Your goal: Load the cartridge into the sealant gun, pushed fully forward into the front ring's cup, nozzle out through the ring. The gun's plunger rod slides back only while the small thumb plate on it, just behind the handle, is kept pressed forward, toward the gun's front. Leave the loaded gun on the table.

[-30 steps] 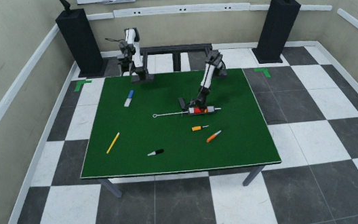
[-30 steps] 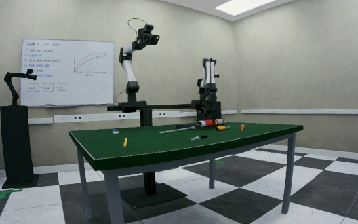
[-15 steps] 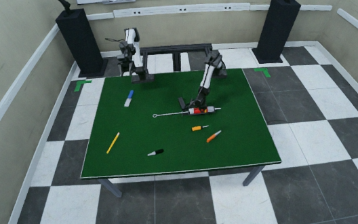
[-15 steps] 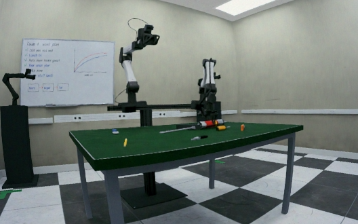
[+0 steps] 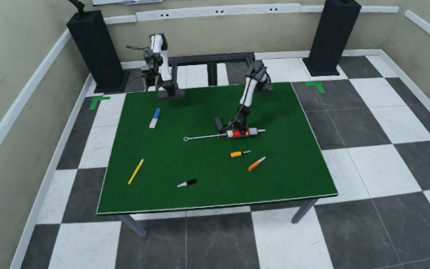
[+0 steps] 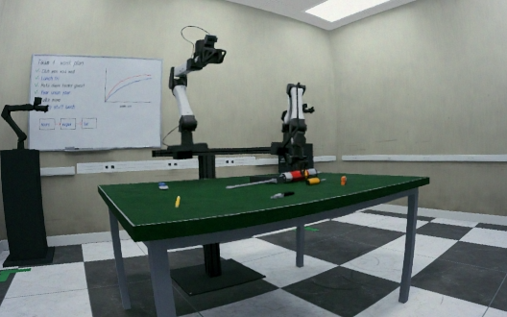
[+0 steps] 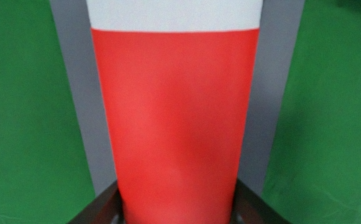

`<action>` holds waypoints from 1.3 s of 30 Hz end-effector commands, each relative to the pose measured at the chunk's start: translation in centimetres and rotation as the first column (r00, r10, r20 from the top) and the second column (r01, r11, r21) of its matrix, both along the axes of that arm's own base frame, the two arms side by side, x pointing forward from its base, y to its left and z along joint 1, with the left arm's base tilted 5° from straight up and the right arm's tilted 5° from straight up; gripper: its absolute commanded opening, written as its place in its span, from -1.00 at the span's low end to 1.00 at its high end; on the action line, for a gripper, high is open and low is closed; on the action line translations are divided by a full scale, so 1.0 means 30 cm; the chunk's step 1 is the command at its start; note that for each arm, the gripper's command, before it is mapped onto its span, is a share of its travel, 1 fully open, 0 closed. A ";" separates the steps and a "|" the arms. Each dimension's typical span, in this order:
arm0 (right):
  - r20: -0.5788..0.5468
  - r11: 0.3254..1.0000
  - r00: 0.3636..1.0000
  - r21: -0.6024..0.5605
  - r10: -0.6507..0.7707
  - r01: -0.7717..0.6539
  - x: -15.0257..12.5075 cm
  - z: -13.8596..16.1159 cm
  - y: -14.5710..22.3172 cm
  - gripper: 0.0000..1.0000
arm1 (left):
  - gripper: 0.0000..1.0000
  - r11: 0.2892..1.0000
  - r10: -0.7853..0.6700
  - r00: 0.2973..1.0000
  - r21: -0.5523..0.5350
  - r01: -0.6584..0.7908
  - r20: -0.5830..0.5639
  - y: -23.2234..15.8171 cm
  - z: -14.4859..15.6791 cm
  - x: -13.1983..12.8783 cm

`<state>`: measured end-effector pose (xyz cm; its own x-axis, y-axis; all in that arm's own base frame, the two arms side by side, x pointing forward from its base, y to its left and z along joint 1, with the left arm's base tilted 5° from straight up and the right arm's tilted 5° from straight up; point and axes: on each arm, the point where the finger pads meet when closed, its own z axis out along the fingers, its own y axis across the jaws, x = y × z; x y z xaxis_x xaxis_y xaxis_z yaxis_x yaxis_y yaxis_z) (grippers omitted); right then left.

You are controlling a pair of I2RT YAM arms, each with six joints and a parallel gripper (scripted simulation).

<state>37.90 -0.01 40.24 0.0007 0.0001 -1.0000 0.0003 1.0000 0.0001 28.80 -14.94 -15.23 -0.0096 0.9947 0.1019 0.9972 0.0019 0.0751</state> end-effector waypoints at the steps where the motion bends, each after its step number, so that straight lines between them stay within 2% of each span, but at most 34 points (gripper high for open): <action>1: -0.003 1.000 1.000 0.005 0.007 -0.007 -0.010 -0.004 0.008 0.02 | -1.00 0.999 -0.004 0.996 -0.034 0.007 0.085 -0.033 0.064 0.084; 5: -0.003 1.000 1.000 0.005 0.007 -0.007 -0.010 -0.004 0.008 0.02 | -1.00 0.999 -0.016 0.998 -0.027 0.018 0.054 -0.024 0.053 0.042; 8: -0.003 1.000 1.000 0.005 0.007 -0.007 -0.010 -0.004 0.008 0.02 | -1.00 1.000 -0.006 0.999 -0.028 0.008 0.050 -0.032 0.053 0.047; 10: -0.003 1.000 1.000 0.005 0.007 -0.007 -0.010 -0.004 0.008 0.02 | -1.00 0.998 -0.003 0.997 -0.067 0.008 0.074 -0.046 0.059 0.081; 13: -0.003 1.000 1.000 0.005 0.007 -0.007 -0.010 -0.004 0.008 0.02 | -1.00 0.998 -0.007 0.999 -0.065 0.010 0.050 -0.025 0.039 0.043; 22: -0.003 1.000 1.000 0.005 0.007 -0.007 -0.010 -0.004 0.008 0.02 | -1.00 0.996 -0.011 0.999 -0.083 0.015 0.045 -0.015 0.007 0.037; 39: -0.003 1.000 1.000 0.005 0.007 -0.007 -0.010 -0.004 0.008 0.02 | -1.00 0.998 -0.014 0.997 -0.063 0.019 0.077 0.006 0.019 0.044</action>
<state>37.90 -0.01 40.24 0.0007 0.0001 -1.0000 0.0003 1.0000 0.0001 28.91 -14.60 -15.69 -0.0016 0.9987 0.0508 0.9953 -0.0033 0.0963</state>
